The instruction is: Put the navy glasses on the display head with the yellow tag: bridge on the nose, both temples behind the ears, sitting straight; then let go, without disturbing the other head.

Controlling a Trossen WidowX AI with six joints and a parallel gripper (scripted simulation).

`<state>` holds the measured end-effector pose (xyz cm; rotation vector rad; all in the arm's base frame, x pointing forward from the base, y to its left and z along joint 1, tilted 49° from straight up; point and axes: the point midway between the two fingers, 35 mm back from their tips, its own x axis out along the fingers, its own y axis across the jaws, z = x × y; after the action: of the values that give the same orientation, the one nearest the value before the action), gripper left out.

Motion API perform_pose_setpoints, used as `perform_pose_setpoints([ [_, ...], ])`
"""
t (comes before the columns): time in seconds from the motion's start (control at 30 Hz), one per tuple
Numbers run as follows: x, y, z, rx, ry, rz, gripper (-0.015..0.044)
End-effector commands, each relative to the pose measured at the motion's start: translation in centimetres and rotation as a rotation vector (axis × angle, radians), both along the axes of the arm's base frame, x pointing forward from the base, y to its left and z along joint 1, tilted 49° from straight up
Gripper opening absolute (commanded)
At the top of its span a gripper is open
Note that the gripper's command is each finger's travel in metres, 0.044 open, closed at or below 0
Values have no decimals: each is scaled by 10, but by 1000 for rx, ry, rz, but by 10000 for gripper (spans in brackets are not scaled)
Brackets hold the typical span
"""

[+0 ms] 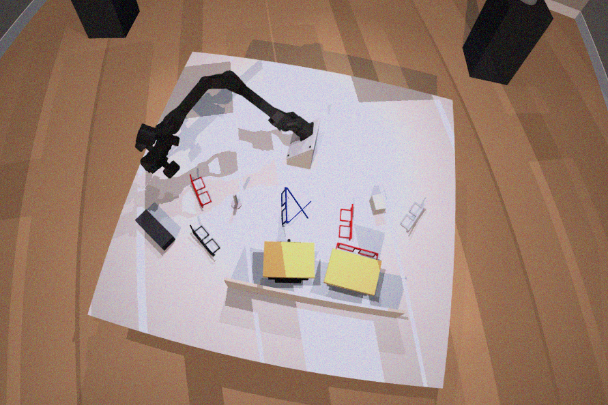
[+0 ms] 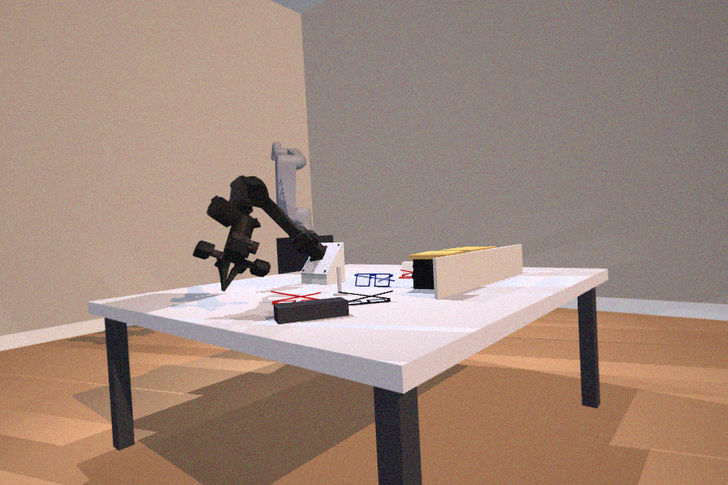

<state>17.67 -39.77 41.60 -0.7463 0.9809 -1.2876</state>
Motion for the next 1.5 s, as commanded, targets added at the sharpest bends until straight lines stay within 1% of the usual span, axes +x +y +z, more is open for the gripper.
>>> perform_pose_setpoints([
  [0.0,42,18,-44,155,-98,10,0],
  [0.17,87,55,-104,345,-167,-30,0],
  [0.27,109,87,-138,438,-180,-74,0],
  [0.37,124,121,-166,498,-179,-136,0],
  [0.47,131,153,-186,520,-169,-199,0],
  [0.53,132,160,-190,520,-166,-213,0],
  [0.83,132,160,-191,520,-166,-213,0],
  [1.47,130,138,-209,520,-167,-213,0],
])
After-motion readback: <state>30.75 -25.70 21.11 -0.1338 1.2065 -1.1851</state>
